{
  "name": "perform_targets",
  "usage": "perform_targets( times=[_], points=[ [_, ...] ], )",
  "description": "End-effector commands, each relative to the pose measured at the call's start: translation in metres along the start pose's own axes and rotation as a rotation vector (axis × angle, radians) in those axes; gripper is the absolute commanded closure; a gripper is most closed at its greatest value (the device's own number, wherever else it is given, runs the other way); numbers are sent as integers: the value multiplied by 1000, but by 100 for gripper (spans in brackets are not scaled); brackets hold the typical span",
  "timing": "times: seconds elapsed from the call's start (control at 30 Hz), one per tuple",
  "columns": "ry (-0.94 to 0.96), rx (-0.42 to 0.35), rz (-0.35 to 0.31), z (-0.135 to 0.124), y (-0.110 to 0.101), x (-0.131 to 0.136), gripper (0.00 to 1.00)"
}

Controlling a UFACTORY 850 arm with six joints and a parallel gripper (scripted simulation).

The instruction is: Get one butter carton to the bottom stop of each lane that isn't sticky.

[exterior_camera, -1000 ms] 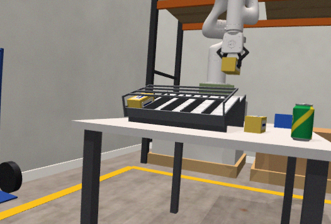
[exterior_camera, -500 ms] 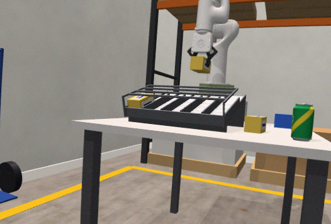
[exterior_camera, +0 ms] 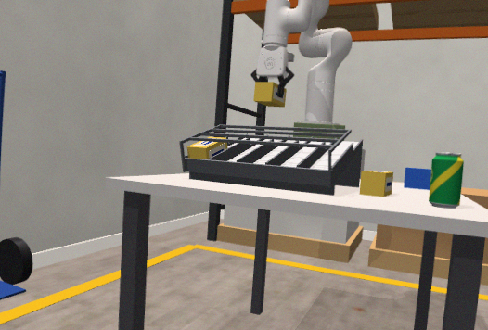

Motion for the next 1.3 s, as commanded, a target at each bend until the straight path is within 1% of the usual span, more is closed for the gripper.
perform_targets(
  times=[0.0, 0.07, 0.1, 0.63, 0.67, 1.2, 1.23, 1.27],
  points=[
    [-3, 5, -22, -3, 0, -4, 100],
    [-3, 5, -22, -3, 0, -4, 100],
    [-3, 4, -20, -2, 17, -5, 100],
    [-3, 4, -20, -2, 17, -5, 100],
    [-3, 4, -20, -2, 47, -4, 100],
    [-3, 4, -20, -2, 47, -4, 100],
    [-3, 103, -16, -9, 57, -3, 100],
    [-3, 103, -16, -9, 57, -3, 100]
  ],
)
Point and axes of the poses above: the point where the finger pads meet when closed, its own y axis out along the fingers, its own x axis across the jaws, z = x × y, the point moved 7 cm from there along -y, back along the fingers, and after that the axes turned 2 degrees about y, right-handed, at the moved point
